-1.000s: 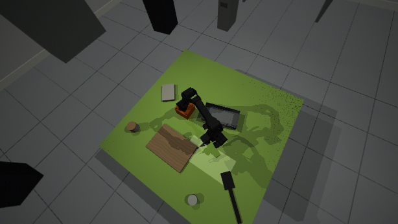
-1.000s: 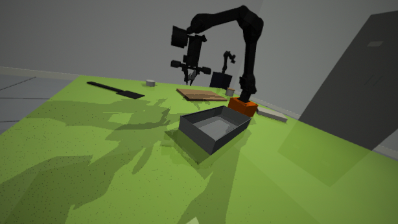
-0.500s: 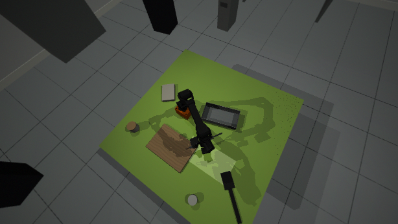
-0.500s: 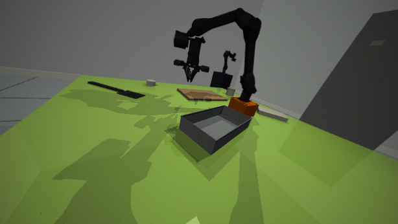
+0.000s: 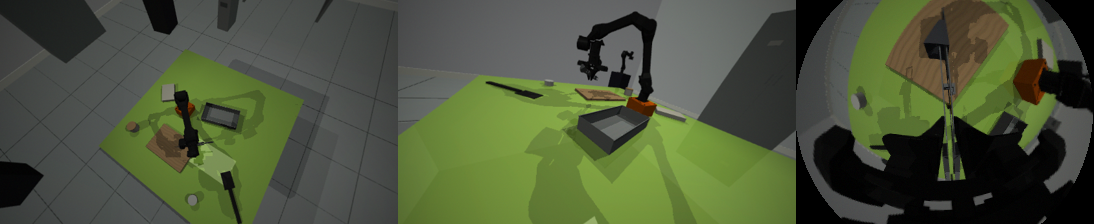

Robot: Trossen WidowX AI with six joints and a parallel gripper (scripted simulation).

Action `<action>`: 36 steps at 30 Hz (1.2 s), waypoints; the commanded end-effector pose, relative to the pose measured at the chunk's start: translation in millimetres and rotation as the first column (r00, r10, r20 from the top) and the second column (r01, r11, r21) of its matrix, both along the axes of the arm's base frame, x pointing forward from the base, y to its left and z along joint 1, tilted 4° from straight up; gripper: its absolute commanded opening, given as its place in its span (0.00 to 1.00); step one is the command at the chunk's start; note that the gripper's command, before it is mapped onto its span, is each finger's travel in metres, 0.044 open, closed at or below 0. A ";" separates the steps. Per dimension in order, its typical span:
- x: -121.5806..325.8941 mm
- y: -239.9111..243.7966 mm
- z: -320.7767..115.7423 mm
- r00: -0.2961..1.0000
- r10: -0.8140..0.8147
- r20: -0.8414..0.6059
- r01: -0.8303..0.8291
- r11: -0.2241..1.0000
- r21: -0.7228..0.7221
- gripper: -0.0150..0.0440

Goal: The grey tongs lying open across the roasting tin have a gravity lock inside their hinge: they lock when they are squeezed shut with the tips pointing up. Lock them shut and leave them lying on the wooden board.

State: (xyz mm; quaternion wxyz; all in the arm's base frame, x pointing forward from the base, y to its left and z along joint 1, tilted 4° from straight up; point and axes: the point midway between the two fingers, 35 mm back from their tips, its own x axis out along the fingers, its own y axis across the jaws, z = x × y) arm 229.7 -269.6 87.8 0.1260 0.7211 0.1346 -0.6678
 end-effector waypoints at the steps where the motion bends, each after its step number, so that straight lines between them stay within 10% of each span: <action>1: -18.9 -12.2 -0.6 0.996 -0.085 -0.002 0.085 0.996 0.002 0.00; 36: -188.9 -63.0 -14.1 0.705 -0.708 -0.047 0.709 0.704 0.029 0.00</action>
